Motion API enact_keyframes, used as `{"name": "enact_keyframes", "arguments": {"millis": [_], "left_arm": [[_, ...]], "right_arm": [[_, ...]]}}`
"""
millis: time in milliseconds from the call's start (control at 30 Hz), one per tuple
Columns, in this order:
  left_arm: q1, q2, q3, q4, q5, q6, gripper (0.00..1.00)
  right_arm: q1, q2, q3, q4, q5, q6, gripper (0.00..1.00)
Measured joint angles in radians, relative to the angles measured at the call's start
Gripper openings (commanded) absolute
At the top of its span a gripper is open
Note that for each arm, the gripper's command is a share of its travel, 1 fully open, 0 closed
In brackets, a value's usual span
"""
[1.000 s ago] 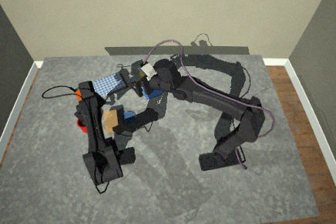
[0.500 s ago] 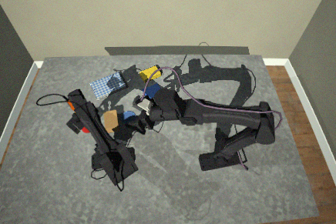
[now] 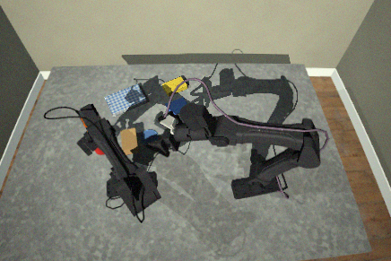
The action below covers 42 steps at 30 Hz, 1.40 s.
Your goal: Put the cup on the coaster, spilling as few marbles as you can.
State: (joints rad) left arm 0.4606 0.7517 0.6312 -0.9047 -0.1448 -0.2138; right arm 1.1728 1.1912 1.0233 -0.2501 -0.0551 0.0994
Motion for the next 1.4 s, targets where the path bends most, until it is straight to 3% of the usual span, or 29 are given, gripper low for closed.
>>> {"name": "enact_keyframes", "arguments": {"millis": [200,1400], "left_arm": [[0.0,0.045,0.008,-0.027,0.008,0.166,1.0],[0.082,0.538,0.35,-0.21,0.158,1.59,1.0]], "right_arm": [[0.0,0.0,0.0,0.0,0.0,0.0,1.0],[0.0,0.0,0.0,0.0,0.0,0.0,1.0]]}}
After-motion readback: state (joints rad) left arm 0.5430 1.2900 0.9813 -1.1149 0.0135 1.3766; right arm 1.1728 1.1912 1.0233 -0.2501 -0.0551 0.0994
